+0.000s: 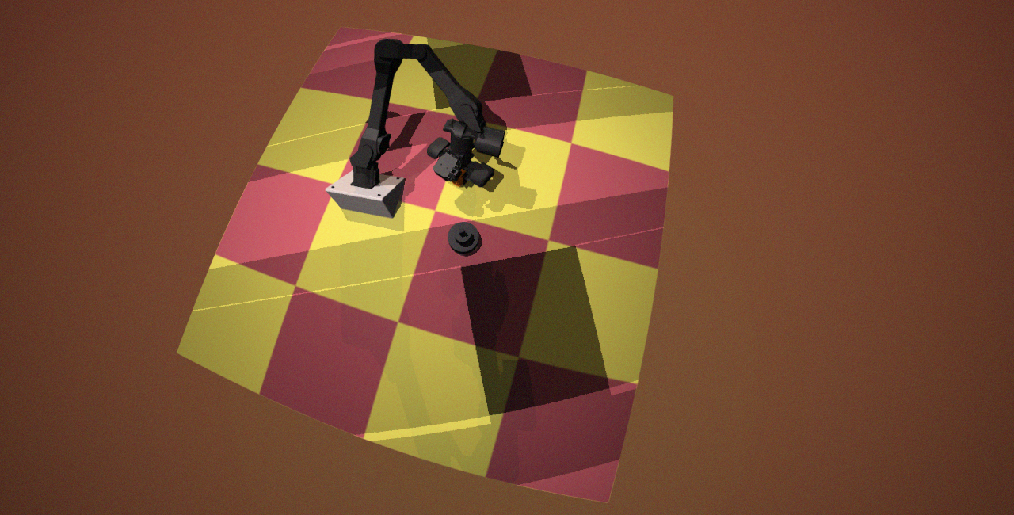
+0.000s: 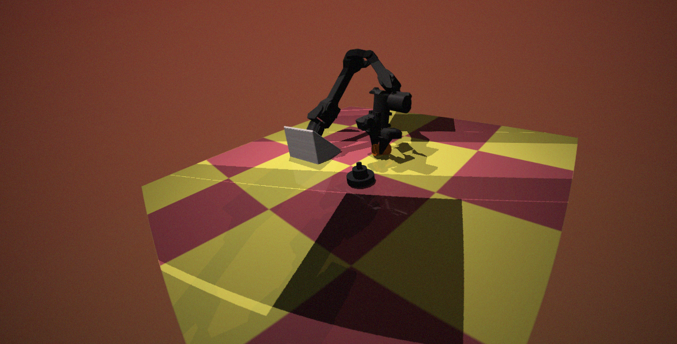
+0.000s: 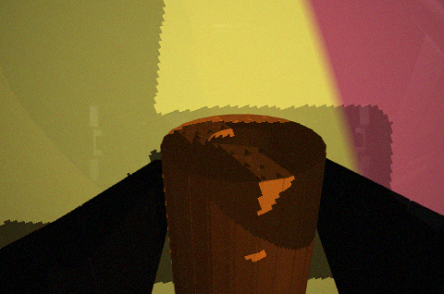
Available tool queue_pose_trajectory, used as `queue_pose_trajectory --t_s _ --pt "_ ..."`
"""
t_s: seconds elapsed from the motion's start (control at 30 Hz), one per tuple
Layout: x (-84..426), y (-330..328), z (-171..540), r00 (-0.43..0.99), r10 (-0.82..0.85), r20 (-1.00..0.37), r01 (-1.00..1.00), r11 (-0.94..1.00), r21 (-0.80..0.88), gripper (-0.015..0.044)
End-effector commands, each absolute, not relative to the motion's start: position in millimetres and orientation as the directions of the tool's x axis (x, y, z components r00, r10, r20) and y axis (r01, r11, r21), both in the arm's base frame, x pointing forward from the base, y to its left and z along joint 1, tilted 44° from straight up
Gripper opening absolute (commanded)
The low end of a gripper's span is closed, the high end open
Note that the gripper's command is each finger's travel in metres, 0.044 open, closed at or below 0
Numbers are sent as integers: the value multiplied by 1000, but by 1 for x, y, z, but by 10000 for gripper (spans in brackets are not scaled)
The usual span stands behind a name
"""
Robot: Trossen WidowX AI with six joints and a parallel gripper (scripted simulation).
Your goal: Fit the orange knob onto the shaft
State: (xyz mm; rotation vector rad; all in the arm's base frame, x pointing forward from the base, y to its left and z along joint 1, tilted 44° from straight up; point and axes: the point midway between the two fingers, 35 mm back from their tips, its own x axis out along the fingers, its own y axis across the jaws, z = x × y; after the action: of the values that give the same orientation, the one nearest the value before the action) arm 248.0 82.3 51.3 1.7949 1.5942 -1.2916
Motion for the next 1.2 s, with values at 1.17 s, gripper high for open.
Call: queue_pose_trajectory --t_s 1.17 --pt "262 101 86 -281 -33 -959 929 -259 -264 179"
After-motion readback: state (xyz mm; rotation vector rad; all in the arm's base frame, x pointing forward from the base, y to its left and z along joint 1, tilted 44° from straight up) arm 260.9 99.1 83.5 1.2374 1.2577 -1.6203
